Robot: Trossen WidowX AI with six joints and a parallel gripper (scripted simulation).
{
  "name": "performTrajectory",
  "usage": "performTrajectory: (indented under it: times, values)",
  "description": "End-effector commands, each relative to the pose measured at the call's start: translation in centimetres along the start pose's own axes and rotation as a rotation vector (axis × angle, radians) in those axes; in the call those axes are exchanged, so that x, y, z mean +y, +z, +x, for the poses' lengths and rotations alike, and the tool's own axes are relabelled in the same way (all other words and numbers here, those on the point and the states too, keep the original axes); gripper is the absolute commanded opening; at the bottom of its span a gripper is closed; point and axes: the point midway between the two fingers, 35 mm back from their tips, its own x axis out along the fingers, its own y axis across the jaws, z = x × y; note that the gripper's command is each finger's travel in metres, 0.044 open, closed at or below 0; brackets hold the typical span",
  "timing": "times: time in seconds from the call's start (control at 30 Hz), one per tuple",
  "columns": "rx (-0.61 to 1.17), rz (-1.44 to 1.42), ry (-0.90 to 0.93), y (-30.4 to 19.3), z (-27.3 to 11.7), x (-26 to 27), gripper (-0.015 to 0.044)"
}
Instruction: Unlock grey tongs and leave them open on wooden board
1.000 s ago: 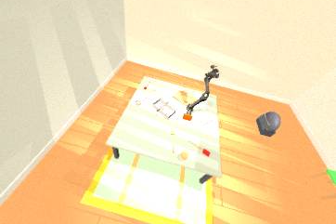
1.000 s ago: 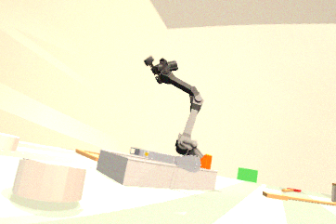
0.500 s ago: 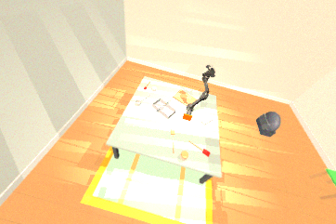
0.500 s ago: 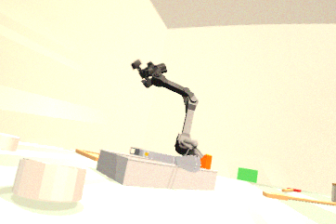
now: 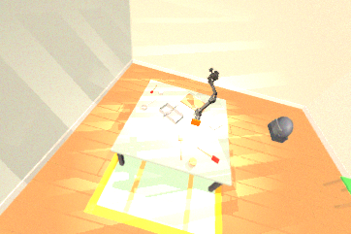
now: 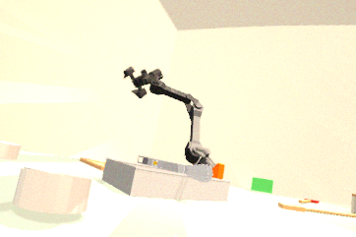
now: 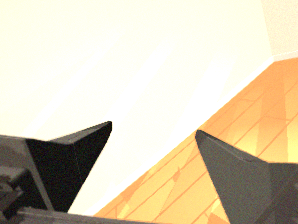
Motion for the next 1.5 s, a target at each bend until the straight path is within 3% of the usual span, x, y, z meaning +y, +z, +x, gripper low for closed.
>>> performTrajectory:
  times: [0.0,0.53,0.87,1.1,1.23,1.47]
  values:
    - [0.054,0.015,0.027,-2.3,0.3,0.8,0.044]
    - [0.349,0.115,0.139,-13.4,-1.0,4.9,0.044]
    - [0.633,0.219,0.193,-22.5,-4.8,9.0,0.044]
    - [0.744,0.254,0.217,-26.0,-7.2,10.8,0.044]
    - [0.869,0.282,0.22,-29.5,-10.3,12.3,0.044]
    - [1.176,0.307,0.171,-37.3,-19.5,14.9,0.044]
